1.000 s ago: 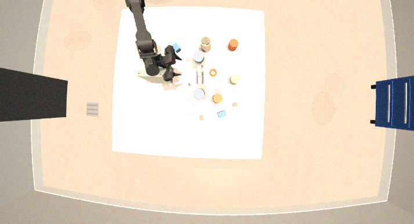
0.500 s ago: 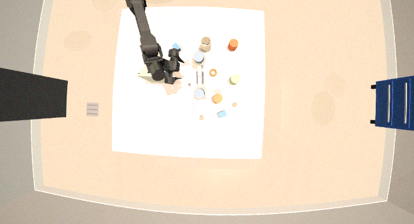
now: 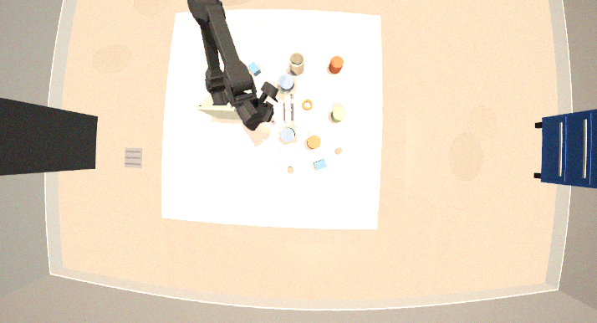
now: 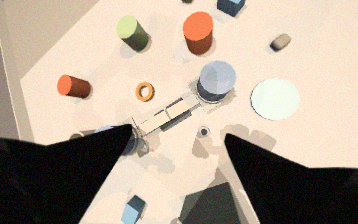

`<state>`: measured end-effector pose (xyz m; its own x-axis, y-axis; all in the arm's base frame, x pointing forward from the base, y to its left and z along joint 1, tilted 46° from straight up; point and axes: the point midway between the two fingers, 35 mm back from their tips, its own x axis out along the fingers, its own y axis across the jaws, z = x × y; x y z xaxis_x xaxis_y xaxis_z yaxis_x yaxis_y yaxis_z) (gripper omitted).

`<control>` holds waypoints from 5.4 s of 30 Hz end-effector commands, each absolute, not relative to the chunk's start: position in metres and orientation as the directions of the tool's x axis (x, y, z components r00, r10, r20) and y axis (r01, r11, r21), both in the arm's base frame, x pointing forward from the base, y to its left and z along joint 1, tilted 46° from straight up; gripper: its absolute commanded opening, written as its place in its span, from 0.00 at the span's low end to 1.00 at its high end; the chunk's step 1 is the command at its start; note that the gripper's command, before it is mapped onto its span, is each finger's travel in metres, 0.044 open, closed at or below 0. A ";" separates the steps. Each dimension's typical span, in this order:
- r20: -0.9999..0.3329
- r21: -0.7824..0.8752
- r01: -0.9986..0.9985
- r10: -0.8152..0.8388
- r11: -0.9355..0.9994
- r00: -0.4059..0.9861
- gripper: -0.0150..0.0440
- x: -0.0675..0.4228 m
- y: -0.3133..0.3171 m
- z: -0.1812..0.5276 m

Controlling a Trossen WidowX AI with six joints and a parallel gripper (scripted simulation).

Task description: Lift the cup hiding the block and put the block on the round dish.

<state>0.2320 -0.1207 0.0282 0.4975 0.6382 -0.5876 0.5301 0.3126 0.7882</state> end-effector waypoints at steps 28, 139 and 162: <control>-0.706 0.086 0.995 0.702 -0.048 0.095 1.00 0.314 -0.117 -0.083; -0.708 0.086 0.995 0.699 -0.050 0.096 0.25 0.322 -0.097 -0.108; -0.710 0.086 0.995 0.698 -0.050 0.096 0.25 0.320 -0.118 -0.088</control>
<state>0.3174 -0.1062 -0.0918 0.0808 0.7156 -0.6939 0.9966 -0.0477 0.0668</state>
